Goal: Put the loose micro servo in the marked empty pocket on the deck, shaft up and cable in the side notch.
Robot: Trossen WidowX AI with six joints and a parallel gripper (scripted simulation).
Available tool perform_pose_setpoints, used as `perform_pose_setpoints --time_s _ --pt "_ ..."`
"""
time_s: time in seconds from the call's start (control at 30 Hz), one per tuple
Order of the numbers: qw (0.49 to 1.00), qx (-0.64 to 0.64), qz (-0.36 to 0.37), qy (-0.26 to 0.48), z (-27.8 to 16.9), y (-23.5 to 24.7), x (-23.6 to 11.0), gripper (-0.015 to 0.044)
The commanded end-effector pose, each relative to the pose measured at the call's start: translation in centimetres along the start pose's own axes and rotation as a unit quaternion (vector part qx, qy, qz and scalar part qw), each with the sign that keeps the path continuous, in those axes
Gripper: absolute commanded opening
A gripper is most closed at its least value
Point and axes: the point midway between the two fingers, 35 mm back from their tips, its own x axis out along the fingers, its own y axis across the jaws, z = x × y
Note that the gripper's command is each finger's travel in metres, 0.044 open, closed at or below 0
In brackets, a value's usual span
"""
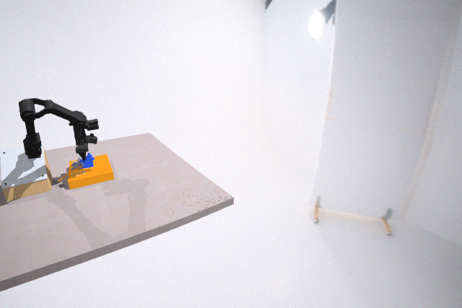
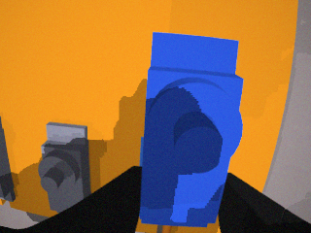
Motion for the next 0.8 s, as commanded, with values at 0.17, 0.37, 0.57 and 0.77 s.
perform_pose_setpoints --time_s 0.17,0.37,0.57,0.77 --pt "1.000 0.002 0.000 -0.003 -3.8 0.1 -0.1 0.0000" --pt "1.000 0.001 0.000 -0.003 -6.3 0.1 -0.1 0.0000" --pt "1.000 0.001 0.001 -0.003 -6.6 0.1 0.2 0.0000" --pt "1.000 0.001 0.001 -0.003 -6.5 0.1 1.0 0.0000"
